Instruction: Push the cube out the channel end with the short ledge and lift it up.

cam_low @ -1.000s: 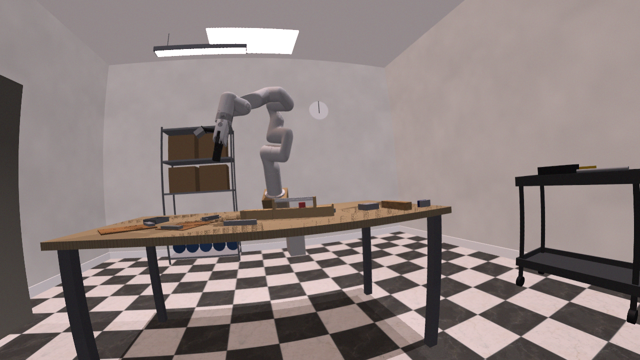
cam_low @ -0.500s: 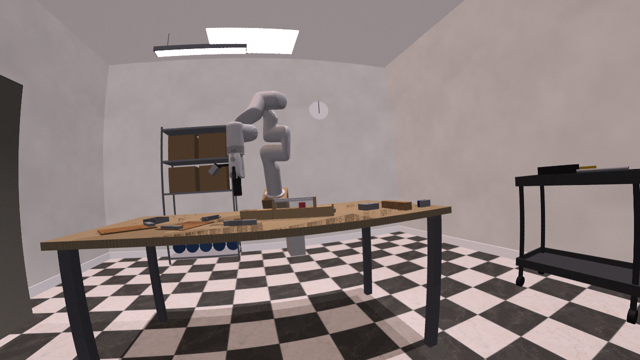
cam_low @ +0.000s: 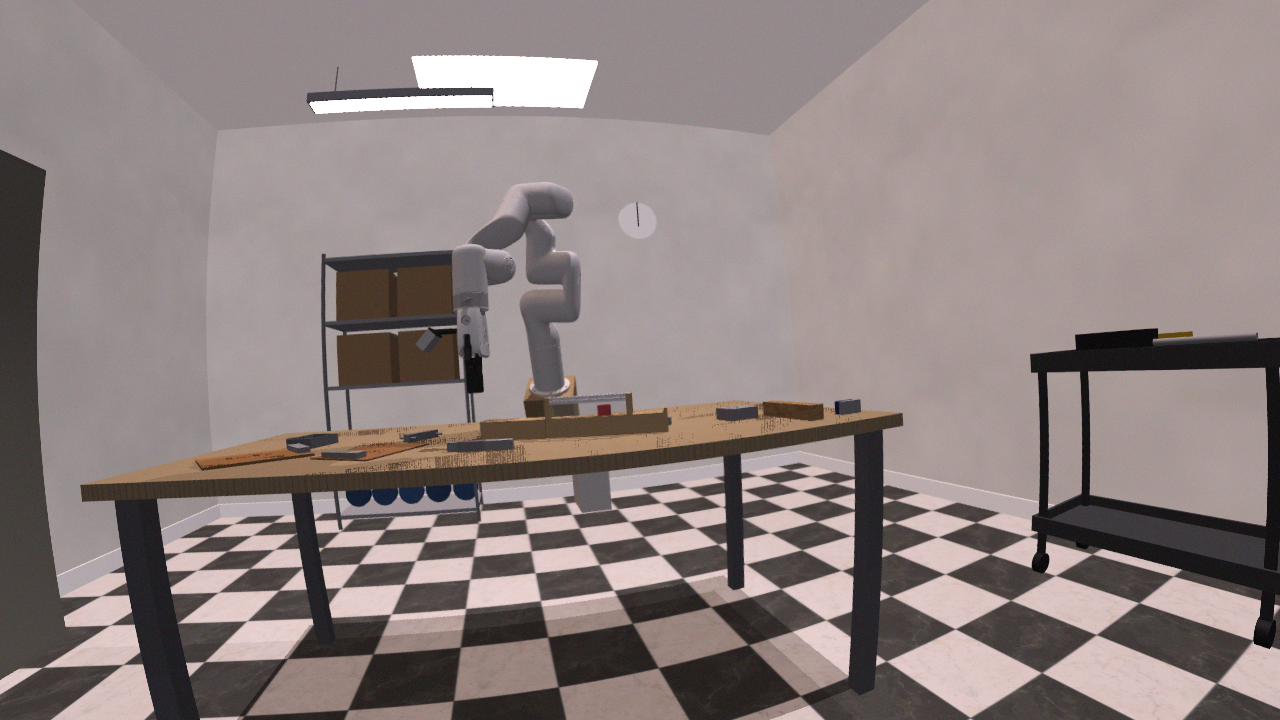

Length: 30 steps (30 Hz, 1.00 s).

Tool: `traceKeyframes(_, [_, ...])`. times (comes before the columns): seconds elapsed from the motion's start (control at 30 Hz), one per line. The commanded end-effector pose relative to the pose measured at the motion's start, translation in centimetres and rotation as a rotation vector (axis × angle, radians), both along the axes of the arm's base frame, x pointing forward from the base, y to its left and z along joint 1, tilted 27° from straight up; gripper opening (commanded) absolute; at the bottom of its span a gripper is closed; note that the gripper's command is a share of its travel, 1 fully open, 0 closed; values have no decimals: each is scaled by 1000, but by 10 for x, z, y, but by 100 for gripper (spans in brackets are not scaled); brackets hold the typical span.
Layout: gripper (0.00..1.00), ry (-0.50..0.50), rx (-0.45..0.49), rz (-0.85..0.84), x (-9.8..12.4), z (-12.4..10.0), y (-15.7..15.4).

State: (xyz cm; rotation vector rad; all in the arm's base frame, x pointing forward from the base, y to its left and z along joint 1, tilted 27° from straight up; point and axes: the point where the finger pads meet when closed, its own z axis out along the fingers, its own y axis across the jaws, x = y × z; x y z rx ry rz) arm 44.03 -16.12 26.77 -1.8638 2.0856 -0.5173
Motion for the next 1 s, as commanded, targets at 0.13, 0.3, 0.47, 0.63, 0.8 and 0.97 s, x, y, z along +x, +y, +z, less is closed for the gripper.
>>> traceKeyframes(0.13, [0,-1,-20,36,1,2,0])
traceKeyframes(0.3, [0,8,-71,138,1,2,0])
traceKeyframes(0.47, [0,16,-122,238,1,2,0])
traceKeyframes(0.63, [0,35,-240,472,1,2,0])
traceKeyframes(0.8, [0,58,-368,715,1,2,0])
traceKeyframes(0.97, [0,86,-493,942,1,2,1])
